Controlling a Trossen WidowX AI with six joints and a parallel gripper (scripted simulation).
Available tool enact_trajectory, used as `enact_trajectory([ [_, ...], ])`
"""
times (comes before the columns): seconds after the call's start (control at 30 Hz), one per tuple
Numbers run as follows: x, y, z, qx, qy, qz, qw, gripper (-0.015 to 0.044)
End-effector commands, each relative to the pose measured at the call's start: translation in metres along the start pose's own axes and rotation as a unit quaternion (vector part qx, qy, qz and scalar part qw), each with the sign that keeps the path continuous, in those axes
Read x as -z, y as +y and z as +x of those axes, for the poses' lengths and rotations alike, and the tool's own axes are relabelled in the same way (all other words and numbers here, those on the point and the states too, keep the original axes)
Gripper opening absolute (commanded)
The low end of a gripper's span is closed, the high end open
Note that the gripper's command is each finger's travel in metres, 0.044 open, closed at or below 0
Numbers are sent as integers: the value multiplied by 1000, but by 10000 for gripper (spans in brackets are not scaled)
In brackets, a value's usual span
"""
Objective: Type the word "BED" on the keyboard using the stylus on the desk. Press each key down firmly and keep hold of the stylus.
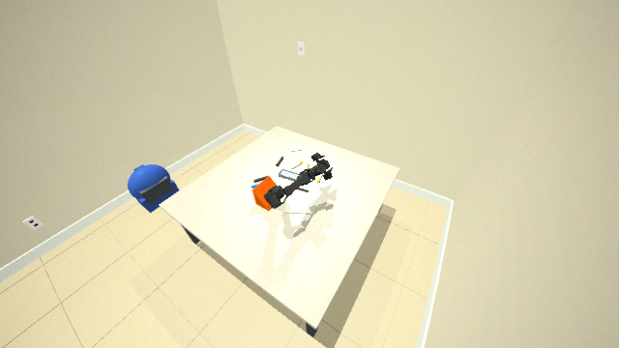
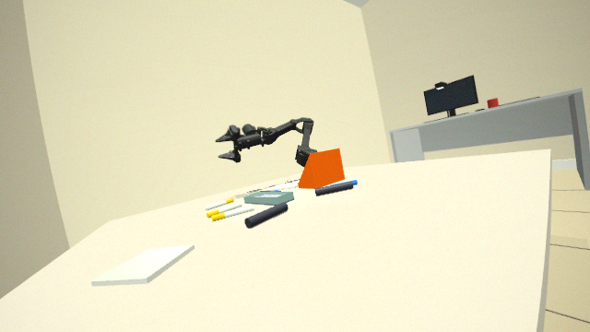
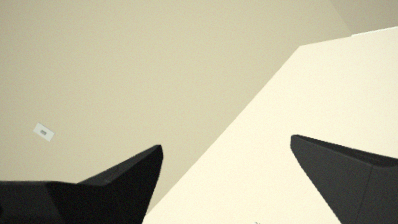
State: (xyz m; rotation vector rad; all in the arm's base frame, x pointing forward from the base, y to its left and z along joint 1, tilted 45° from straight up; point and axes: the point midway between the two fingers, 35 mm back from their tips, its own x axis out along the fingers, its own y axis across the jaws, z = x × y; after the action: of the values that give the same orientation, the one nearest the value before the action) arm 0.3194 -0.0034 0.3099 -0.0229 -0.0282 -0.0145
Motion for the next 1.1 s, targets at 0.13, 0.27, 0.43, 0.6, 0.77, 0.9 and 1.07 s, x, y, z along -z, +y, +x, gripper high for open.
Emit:
enact_trajectory([
  [0.13,50,20,27,-5,120,27,992,309],
  [0.27,111,48,44,-1,253,32,967,204],
  [0.43,186,82,41,17,404,0,915,72],
  [0.6,251,108,20,49,524,-69,847,0],
  [0.77,303,125,-11,91,607,-170,771,0],
  [0.9,335,131,-39,126,643,-268,707,0],
  [1.07,355,134,-61,153,651,-360,651,0],
])
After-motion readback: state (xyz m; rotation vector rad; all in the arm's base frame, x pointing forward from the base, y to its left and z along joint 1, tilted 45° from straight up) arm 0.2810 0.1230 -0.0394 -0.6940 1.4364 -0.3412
